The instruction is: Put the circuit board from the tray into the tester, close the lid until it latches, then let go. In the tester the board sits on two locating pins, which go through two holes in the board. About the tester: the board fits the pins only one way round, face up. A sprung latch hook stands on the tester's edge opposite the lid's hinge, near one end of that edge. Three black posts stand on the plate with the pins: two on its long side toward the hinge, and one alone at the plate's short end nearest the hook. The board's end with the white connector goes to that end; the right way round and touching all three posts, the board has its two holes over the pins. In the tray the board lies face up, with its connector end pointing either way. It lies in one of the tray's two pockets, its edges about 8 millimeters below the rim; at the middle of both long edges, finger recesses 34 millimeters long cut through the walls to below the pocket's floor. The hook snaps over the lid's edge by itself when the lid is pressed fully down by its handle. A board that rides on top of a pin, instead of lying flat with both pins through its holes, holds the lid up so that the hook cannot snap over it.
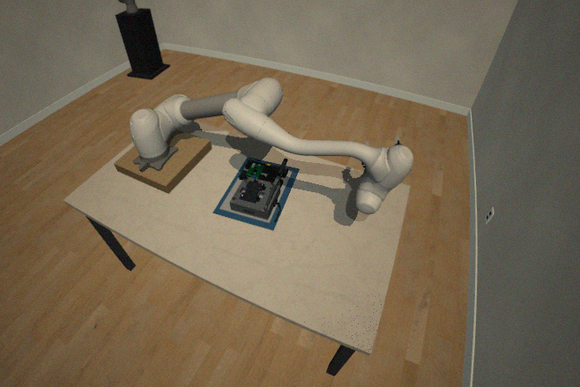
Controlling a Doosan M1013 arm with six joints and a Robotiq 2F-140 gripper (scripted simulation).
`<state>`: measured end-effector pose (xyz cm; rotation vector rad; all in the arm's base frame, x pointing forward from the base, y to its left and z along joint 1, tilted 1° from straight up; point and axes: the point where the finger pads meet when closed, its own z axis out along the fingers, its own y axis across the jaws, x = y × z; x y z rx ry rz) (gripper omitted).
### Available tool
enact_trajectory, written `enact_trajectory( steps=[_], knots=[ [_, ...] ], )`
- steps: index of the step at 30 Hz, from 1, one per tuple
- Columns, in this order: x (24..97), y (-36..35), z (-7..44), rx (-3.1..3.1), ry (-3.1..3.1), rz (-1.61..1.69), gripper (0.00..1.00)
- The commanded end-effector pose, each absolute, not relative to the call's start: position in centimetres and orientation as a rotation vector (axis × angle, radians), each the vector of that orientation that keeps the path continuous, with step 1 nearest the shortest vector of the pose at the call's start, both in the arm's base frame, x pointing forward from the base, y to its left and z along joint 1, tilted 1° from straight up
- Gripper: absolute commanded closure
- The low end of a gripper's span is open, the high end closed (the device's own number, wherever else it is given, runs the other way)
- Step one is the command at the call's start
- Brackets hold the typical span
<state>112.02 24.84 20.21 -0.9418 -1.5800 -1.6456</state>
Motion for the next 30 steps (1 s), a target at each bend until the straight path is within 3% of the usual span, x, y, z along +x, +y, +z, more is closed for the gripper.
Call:
enact_trajectory(
  steps=[1,21,30],
  knots=[
    [112.0,24.8,20.3,-0.941,-1.580,-1.646,0.00],
    [111.7,25.1,20.4,-0.953,-1.587,-1.626,0.00],
    [103.9,28.7,22.5,-1.161,-1.714,-1.275,0.00]
  ],
)
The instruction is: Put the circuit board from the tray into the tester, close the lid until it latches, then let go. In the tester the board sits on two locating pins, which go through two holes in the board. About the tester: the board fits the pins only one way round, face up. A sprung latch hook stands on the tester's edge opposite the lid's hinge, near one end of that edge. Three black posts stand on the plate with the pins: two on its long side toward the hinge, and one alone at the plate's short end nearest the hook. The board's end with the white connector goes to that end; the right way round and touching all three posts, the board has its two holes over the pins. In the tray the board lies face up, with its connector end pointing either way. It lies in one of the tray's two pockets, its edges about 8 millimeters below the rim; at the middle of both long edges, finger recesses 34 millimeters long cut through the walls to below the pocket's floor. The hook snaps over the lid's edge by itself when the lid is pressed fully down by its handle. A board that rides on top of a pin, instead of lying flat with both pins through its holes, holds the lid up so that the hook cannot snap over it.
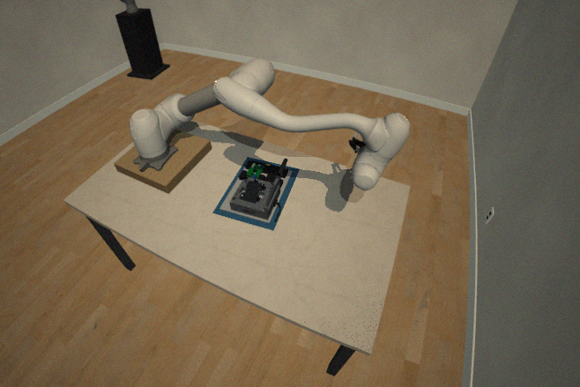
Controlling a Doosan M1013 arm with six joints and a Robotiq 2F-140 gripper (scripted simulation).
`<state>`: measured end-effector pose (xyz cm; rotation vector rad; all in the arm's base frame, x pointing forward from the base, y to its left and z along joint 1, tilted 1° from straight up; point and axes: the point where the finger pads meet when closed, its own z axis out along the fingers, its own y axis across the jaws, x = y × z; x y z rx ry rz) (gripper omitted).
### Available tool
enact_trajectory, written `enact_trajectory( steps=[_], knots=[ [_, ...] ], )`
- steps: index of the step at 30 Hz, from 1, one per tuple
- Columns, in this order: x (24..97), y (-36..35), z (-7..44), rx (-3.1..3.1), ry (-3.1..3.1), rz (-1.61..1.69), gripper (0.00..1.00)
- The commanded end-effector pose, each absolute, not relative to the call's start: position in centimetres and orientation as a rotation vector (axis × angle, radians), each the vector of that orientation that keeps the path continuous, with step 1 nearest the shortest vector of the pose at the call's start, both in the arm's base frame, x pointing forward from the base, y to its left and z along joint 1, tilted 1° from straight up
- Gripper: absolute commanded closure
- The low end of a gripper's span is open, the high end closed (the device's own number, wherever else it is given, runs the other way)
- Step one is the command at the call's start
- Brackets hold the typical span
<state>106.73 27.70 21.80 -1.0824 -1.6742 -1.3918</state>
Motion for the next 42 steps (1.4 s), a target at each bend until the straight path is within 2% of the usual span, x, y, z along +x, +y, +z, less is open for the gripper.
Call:
enact_trajectory(
  steps=[1,4,19,21,22,42],
  knots=[
    [102.9,29.0,22.7,-1.186,-1.728,-1.234,0.00],
    [101.8,29.1,22.9,-1.211,-1.742,-1.194,0.00],
    [83.9,27.5,25.0,-1.584,-1.928,-0.648,0.00],
    [83.9,27.5,25.0,-1.584,-1.928,-0.648,0.00],
    [80.8,26.5,25.2,-1.645,-1.957,-0.568,0.00],
    [61.8,16.7,26.5,-2.035,-2.140,-0.135,0.00]
  ],
)
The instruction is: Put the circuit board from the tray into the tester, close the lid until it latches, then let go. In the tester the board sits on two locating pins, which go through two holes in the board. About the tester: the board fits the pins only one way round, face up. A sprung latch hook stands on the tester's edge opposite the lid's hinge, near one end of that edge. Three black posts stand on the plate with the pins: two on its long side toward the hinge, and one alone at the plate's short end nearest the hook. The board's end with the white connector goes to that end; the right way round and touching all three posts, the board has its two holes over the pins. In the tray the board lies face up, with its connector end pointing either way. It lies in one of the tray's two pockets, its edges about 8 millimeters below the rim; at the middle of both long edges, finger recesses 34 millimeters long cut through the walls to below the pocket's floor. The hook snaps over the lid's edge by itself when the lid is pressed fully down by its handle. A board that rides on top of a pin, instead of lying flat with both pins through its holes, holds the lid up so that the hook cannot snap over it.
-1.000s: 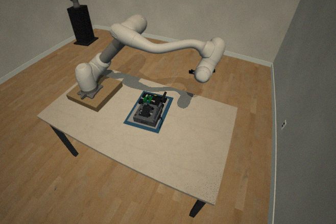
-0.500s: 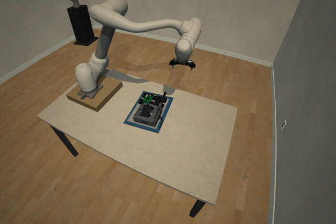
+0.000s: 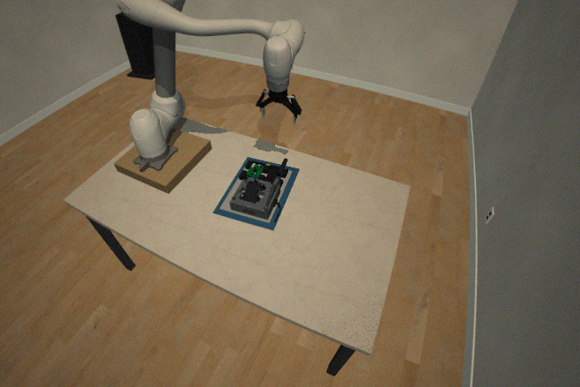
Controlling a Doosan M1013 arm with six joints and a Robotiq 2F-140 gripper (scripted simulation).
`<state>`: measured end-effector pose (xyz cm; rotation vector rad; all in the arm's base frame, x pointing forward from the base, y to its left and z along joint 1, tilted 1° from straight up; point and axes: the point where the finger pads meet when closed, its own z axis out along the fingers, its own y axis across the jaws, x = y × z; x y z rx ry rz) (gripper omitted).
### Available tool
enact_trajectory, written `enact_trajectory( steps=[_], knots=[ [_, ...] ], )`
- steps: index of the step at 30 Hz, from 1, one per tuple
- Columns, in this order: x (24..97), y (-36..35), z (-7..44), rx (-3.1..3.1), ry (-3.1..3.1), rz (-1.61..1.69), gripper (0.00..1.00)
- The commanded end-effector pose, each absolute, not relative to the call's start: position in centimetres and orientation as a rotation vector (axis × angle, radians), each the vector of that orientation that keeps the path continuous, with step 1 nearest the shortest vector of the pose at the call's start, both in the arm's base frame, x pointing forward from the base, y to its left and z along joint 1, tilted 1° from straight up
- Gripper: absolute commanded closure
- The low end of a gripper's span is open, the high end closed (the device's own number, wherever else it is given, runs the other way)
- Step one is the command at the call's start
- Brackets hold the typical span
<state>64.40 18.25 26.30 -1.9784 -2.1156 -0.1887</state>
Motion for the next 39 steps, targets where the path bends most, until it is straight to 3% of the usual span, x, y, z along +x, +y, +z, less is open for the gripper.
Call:
enact_trajectory(
  steps=[1,8,15,16,39],
  knots=[
    [60.8,16.0,26.6,-2.058,-2.151,-0.114,0.00],
    [54.5,11.4,26.9,-2.202,-2.225,0.005,0.00],
    [53.6,10.7,27.0,-2.222,-2.236,0.019,0.00],
    [53.6,10.7,27.0,-2.222,-2.236,0.019,0.42],
    [53.6,10.7,27.0,-2.222,-2.236,0.019,0.42]
  ],
)
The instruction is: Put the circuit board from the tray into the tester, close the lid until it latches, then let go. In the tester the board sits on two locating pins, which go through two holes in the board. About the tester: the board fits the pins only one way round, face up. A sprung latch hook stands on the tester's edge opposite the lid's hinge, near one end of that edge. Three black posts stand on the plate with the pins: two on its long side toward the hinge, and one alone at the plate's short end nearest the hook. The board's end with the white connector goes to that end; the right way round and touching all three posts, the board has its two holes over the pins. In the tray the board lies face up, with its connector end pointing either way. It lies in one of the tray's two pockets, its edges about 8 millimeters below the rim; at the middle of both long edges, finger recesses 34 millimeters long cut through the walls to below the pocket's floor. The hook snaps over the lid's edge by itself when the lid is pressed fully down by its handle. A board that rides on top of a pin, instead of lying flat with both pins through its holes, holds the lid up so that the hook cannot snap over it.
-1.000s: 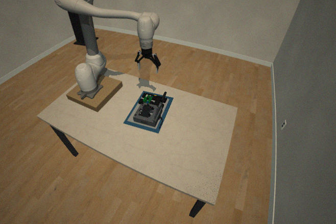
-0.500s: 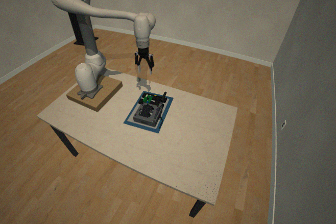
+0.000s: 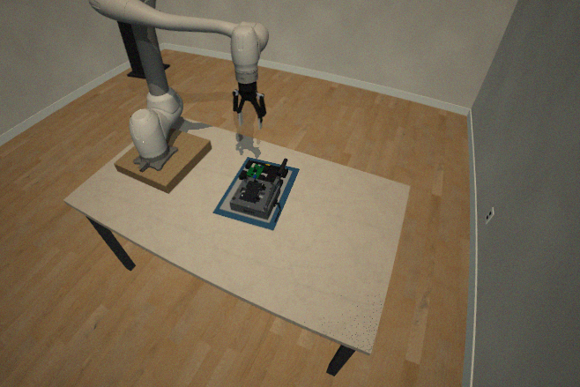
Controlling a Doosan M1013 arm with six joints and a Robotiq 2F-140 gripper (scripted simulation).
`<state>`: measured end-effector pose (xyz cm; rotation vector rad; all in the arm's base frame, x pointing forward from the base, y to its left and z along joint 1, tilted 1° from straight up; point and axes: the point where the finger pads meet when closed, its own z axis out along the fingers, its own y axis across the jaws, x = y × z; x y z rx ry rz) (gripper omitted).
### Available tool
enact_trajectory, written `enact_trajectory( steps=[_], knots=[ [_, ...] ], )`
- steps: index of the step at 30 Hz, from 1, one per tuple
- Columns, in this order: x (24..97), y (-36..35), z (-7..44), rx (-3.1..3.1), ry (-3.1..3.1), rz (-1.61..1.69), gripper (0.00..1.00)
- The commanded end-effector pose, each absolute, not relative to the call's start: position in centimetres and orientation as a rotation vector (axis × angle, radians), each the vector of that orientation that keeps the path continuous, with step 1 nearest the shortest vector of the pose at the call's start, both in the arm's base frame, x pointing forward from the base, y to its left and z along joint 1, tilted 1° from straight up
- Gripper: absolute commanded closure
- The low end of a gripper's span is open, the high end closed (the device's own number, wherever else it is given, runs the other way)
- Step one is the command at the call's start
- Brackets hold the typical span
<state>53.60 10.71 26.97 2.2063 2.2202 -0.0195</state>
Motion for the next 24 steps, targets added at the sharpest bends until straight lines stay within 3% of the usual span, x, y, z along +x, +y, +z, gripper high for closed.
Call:
enact_trajectory(
  steps=[1,24],
  knots=[
    [53.60,10.71,26.97,2.206,2.220,-0.019,0.42],
    [53.60,10.71,26.97,2.058,2.361,-0.020,0.42]
  ],
)
